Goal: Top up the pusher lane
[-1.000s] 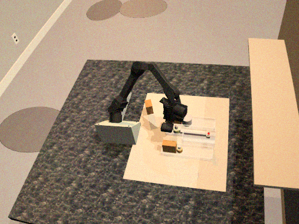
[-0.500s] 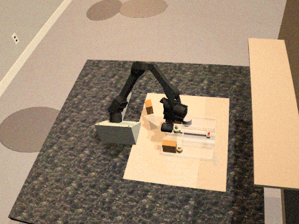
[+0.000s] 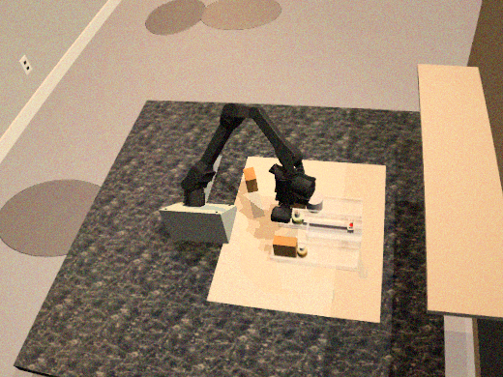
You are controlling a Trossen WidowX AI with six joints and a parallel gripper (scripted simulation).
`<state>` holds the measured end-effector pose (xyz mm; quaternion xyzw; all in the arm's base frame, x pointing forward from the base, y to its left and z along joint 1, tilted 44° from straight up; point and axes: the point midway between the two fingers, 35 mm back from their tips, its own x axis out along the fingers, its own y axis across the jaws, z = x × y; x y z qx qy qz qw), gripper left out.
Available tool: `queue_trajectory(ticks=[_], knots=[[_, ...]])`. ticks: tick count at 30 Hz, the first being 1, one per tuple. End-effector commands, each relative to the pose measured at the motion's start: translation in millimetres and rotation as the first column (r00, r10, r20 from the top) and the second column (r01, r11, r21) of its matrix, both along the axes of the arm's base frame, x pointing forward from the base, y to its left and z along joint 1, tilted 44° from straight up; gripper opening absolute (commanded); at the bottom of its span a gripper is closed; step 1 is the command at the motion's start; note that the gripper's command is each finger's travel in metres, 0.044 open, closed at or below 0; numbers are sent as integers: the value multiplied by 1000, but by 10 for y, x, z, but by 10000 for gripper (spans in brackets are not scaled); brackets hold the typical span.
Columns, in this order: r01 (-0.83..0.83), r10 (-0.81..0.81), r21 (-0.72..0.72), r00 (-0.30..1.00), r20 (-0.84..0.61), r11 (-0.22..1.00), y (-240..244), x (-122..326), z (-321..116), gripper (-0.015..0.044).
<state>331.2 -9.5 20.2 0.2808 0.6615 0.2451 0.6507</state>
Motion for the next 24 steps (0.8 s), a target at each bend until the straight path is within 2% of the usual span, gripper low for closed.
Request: queue_trajectory(ticks=[1, 24], knots=[[6, -6, 6, 1000, 22, 1000, -2, 55, 21, 0], [6, -6, 6, 1000, 23, 1000, -3, 84, 21, 0]])
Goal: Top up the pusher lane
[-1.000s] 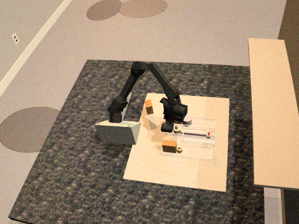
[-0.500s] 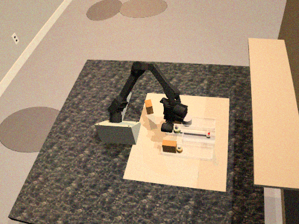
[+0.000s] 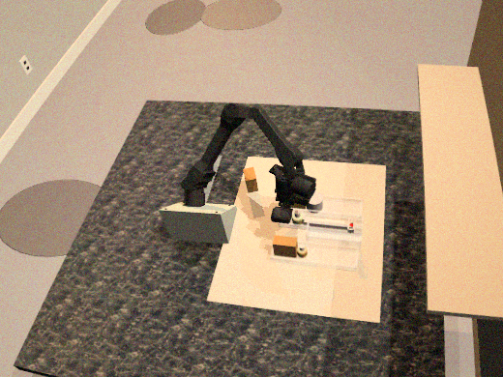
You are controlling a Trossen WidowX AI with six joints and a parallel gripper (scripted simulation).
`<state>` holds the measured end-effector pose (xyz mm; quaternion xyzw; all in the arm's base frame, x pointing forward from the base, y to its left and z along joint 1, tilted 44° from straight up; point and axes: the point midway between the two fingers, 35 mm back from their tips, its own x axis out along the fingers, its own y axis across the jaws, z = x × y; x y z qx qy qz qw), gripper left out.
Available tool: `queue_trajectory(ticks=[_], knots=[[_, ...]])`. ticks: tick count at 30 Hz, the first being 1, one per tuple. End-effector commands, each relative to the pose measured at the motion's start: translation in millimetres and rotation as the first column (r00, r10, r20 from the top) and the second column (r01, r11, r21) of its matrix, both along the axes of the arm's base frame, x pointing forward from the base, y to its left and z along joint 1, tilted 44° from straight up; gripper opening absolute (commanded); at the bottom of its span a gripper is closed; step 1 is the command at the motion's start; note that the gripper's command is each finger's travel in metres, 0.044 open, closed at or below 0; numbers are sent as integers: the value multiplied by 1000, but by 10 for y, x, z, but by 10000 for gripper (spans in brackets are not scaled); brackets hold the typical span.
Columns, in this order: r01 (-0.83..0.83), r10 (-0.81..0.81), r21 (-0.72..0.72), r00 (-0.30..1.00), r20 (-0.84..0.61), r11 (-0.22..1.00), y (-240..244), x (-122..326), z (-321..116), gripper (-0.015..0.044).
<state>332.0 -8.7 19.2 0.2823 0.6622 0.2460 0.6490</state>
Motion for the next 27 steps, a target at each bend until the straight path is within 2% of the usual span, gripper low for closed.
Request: queue_trajectory(ticks=[1, 27], knots=[[7, -7, 2, 1000, 26, 1000, -11, 77, 31, 0], [7, -7, 2, 1000, 26, 1000, 40, 82, -22, 0]])
